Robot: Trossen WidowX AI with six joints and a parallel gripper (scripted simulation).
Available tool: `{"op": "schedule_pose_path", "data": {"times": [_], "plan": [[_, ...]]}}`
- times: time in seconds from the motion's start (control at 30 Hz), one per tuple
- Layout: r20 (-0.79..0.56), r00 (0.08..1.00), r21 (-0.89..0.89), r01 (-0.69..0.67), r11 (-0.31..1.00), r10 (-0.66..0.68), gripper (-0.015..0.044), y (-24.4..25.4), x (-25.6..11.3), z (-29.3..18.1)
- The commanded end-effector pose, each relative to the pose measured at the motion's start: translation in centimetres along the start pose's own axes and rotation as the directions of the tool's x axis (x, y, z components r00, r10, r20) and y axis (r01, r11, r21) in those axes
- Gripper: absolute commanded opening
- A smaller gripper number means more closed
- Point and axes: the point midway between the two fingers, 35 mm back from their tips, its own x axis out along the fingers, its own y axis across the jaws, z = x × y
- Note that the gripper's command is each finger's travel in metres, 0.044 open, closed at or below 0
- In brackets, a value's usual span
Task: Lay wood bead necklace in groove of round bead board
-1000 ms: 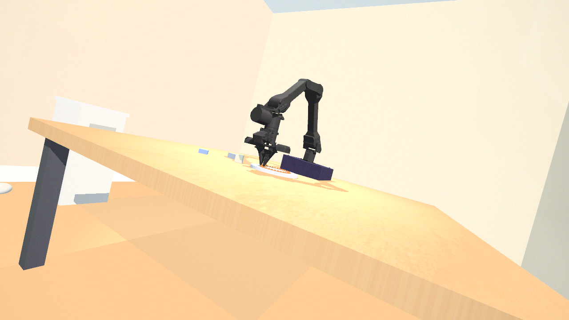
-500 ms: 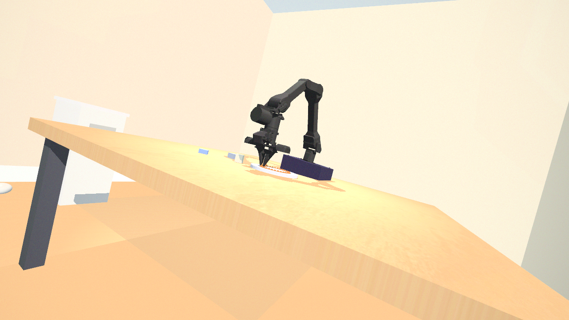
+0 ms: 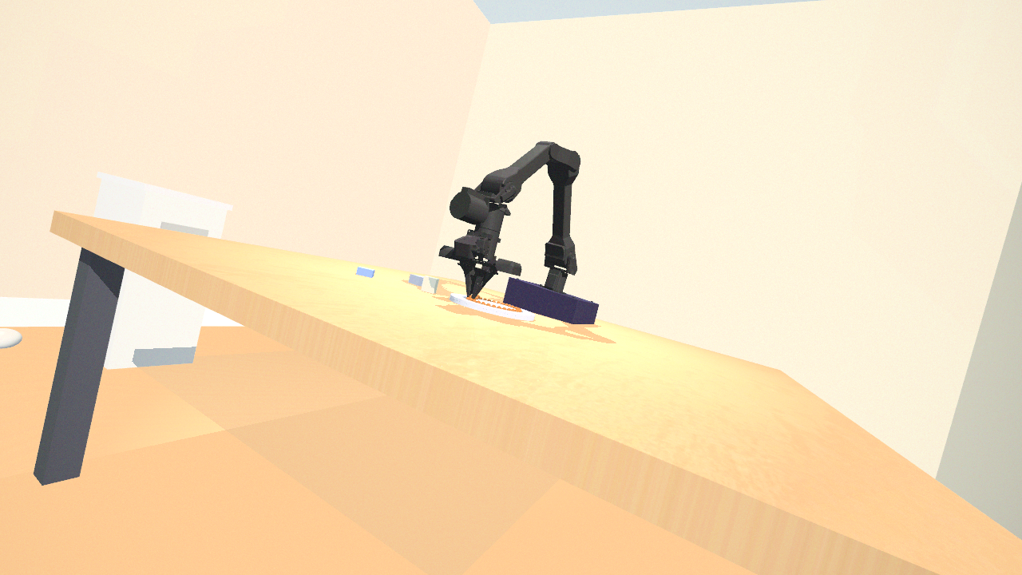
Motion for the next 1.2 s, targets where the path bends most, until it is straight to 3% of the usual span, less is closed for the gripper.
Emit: {"op": "schedule_pose_path", "data": {"times": [0.0,1.17], "plan": [[0.001,1.000,0.000,0.000,1.000,0.000,0.0000,0.0,-0.1,0.0],[0.000,1.000,0.004,0.001,1.000,-0.001,0.0000,-1.0,-0.6,0.2]]}}
